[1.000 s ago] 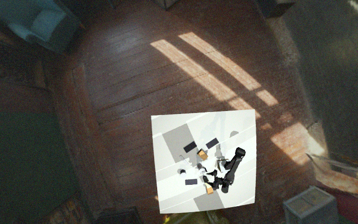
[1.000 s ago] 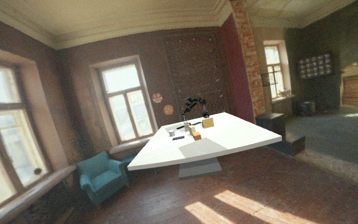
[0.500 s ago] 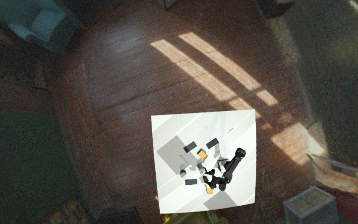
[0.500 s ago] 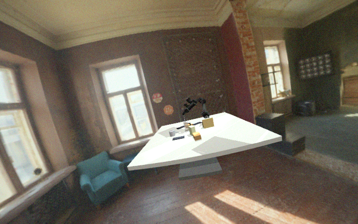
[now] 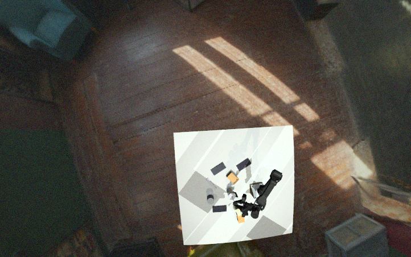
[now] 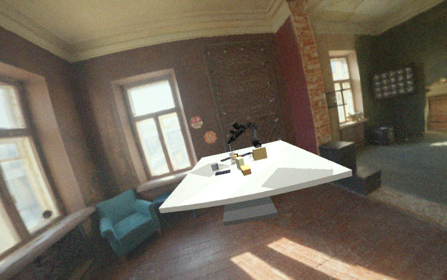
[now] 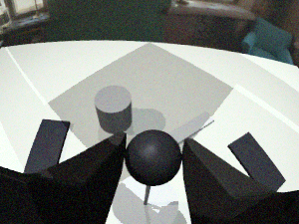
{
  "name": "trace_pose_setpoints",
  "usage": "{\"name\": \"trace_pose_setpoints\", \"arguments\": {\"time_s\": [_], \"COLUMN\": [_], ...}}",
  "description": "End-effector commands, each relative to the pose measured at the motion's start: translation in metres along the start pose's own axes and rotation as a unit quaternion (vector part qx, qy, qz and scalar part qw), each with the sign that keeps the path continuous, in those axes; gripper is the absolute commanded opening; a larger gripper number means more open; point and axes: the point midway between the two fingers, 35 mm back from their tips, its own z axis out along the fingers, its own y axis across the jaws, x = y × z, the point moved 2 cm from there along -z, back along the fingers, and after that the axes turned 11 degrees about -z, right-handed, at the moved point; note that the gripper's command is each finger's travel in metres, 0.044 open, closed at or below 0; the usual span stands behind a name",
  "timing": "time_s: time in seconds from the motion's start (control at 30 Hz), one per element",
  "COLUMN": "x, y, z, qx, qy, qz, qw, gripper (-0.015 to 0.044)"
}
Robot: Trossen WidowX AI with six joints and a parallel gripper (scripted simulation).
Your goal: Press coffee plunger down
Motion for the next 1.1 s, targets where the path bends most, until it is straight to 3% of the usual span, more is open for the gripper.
{"name": "trace_pose_setpoints", "arguments": {"time_s": [0.0, 1.07], "x": [0.001, 0.030], "y": [0.001, 0.012], "z": [0.001, 0.026], "qx": [0.000, -0.003], "qy": [0.001, 0.005], "qz": [-0.005, -0.004], "qw": [1.000, 1.000], "gripper": [0.0119, 0.0119]}}
